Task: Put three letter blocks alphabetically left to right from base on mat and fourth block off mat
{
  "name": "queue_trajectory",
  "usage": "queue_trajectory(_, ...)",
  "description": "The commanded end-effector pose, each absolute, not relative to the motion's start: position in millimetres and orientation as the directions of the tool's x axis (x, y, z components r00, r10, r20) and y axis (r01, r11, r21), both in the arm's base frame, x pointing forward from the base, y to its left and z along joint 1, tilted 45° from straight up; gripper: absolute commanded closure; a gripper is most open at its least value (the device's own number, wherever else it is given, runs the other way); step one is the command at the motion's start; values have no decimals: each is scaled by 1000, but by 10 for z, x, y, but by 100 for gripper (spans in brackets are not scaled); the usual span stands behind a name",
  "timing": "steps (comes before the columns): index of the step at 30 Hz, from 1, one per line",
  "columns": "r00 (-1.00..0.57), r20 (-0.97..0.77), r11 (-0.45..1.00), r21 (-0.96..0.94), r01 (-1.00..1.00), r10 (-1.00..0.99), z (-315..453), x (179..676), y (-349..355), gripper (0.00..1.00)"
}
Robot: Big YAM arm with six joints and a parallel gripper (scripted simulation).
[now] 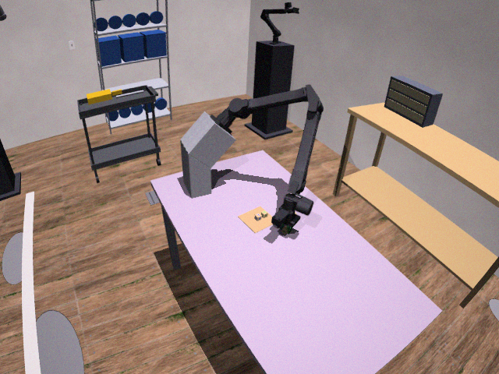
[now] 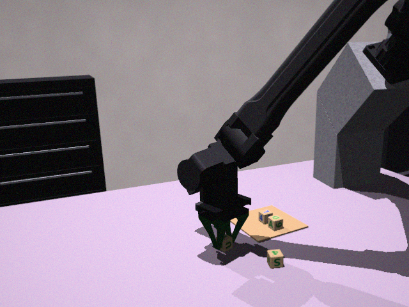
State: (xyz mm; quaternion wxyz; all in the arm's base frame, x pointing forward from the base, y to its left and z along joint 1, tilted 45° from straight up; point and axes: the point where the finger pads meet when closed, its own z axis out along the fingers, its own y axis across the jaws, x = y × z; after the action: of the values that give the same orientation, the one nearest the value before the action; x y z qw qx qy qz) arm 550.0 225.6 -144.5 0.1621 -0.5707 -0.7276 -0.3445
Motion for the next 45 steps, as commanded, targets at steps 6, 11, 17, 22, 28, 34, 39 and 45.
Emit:
queue_trajectory(6, -302, 628, 118, 317, 941, 717, -1517, 5495, 2338, 60)
queue_trajectory(11, -302, 628, 118, 318, 941, 717, -1517, 5495, 2338, 79)
queue_trajectory(17, -302, 628, 118, 318, 941, 717, -1516, 5496, 2338, 79)
queue_trajectory(22, -302, 628, 118, 318, 941, 717, -1516, 5496, 2338, 79)
queue_trajectory(28, -302, 628, 118, 318, 941, 717, -1516, 5496, 2338, 79)
queue_trajectory(34, -302, 628, 118, 318, 941, 717, -1516, 5496, 2338, 79)
queue_trajectory(39, -302, 628, 118, 318, 941, 717, -1516, 5496, 2338, 79)
queue_trajectory(45, -294, 624, 100, 327, 940, 724, -1330, 5540, 2111, 79)
